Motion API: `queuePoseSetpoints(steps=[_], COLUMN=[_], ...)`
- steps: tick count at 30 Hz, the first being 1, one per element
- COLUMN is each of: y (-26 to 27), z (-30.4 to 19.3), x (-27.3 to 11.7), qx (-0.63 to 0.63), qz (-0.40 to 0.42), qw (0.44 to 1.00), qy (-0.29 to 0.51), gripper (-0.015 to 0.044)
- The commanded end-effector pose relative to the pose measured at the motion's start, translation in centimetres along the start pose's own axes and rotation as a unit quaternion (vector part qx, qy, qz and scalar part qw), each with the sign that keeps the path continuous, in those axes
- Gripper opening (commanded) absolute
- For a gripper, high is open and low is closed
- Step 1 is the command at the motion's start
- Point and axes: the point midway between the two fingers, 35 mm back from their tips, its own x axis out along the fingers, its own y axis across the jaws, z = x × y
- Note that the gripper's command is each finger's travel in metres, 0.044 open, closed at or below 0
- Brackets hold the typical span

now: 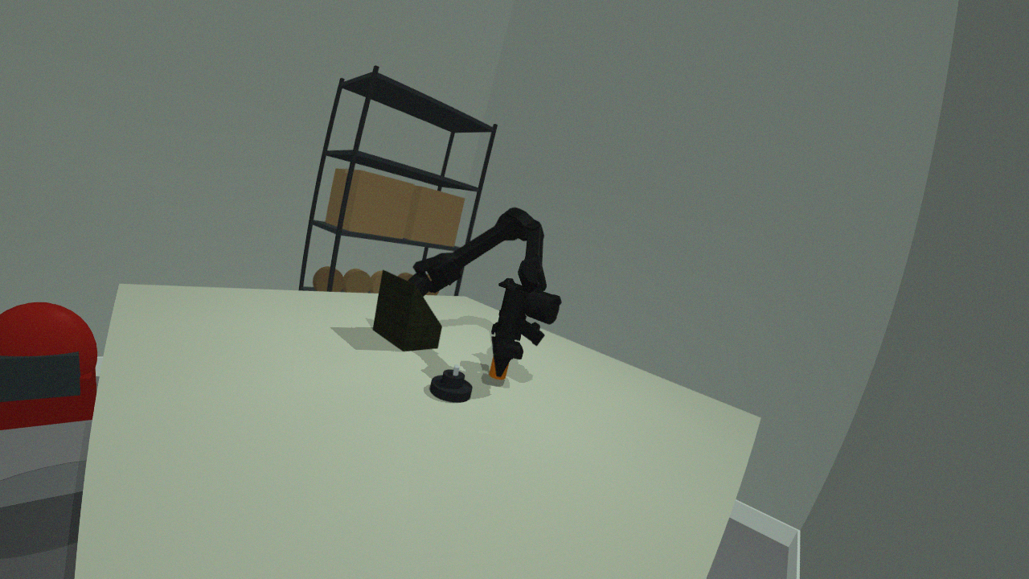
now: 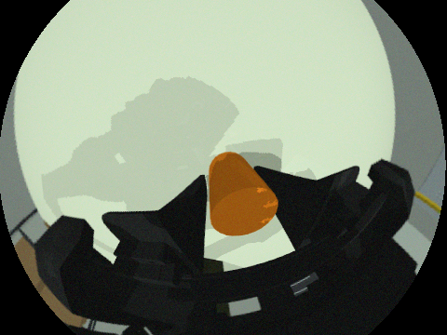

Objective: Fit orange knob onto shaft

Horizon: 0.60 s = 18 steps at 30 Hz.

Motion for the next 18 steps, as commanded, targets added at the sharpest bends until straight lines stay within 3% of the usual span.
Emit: queuePoseSetpoints(steps=[1,9,18], y=[0.0,-0.1,-0.1], z=[0.0,0.0,-0.1], x=[0.0,-8.1,-8.0], qx=[0.0,0.001,0.001], qz=[0.0,0.0,0.0], qw=[1.0,1.0,1.0], qy=[0.0,0.0,0.0], gripper=[0.024,0.044,0.044])
